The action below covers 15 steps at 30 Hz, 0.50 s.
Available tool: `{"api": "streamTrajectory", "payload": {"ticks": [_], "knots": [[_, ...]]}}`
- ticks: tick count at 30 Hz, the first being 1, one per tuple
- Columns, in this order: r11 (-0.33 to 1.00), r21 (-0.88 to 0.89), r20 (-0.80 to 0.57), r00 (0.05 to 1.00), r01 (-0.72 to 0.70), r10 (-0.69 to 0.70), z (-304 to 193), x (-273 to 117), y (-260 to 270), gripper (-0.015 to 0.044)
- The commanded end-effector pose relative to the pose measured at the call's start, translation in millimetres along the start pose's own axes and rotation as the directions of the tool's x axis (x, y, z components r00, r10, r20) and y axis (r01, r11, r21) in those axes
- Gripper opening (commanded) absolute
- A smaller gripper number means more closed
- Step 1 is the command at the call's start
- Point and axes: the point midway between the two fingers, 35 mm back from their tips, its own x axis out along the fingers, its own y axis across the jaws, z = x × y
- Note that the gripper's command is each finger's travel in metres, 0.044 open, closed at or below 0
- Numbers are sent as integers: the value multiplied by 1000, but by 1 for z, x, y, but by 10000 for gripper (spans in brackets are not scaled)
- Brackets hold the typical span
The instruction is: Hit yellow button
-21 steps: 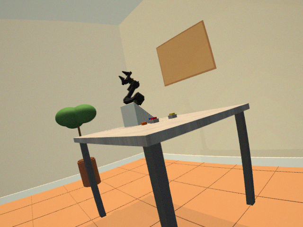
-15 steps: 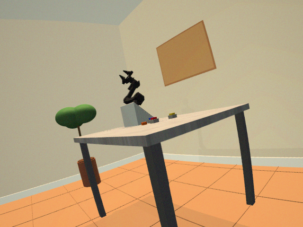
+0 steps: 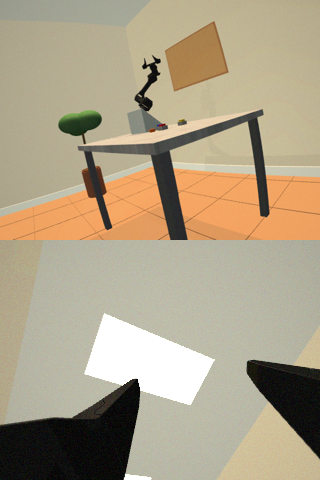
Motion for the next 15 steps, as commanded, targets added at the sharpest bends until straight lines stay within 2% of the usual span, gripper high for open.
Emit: {"api": "streamTrajectory", "payload": {"ticks": [1,8,15], "knots": [[978,-102,-70,982,-183,176,-50,0,58,400],[835,-190,-284,843,-516,456,-155,-27,145,400],[608,-118,-548,562,-785,619,-271,-89,199,400]]}}
